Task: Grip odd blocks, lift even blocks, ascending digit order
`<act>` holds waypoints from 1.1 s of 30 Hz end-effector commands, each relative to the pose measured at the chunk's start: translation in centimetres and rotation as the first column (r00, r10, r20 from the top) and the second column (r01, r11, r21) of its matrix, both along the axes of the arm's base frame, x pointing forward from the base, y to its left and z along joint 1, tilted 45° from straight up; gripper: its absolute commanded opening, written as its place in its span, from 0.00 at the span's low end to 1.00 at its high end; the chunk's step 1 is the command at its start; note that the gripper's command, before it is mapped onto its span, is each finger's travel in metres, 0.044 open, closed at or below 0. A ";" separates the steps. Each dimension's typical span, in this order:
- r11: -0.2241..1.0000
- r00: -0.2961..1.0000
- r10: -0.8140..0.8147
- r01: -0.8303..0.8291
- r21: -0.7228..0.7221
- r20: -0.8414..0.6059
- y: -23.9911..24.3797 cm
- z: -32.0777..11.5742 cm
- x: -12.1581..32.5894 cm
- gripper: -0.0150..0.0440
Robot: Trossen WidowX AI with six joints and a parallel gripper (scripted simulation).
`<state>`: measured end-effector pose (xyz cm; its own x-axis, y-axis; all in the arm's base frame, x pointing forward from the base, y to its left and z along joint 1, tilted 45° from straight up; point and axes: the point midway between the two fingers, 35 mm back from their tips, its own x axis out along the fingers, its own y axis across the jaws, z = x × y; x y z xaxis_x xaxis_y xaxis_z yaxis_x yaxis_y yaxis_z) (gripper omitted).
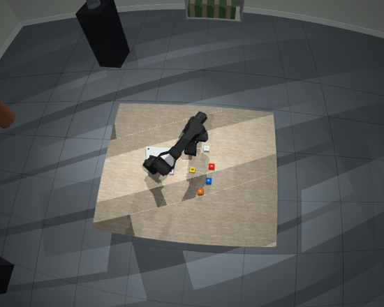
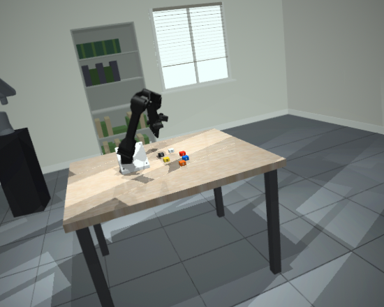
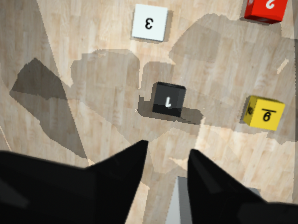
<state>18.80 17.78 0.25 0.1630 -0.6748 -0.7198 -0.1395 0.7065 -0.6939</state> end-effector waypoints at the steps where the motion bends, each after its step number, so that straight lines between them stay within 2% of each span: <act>1: 1.000 1.000 -0.004 0.004 0.004 -0.003 0.1 0.3 1.0 0.46; 8: 1.000 1.000 -0.004 0.004 0.001 0.004 -1.9 4.8 12.2 0.46; 16: 1.000 1.000 -0.005 0.005 -0.002 0.005 -2.4 5.3 13.2 0.46; 23: 1.000 1.000 -0.005 0.005 -0.004 0.007 -7.4 0.1 14.5 0.77; 27: 1.000 1.000 -0.005 0.005 -0.005 0.007 -8.0 -0.4 14.6 0.93; 33: 1.000 1.000 -0.005 0.005 -0.005 0.008 -8.2 -0.7 14.7 0.93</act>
<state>33.43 9.85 -0.25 0.1631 -0.6759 -0.7187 -0.1269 0.7080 -0.6947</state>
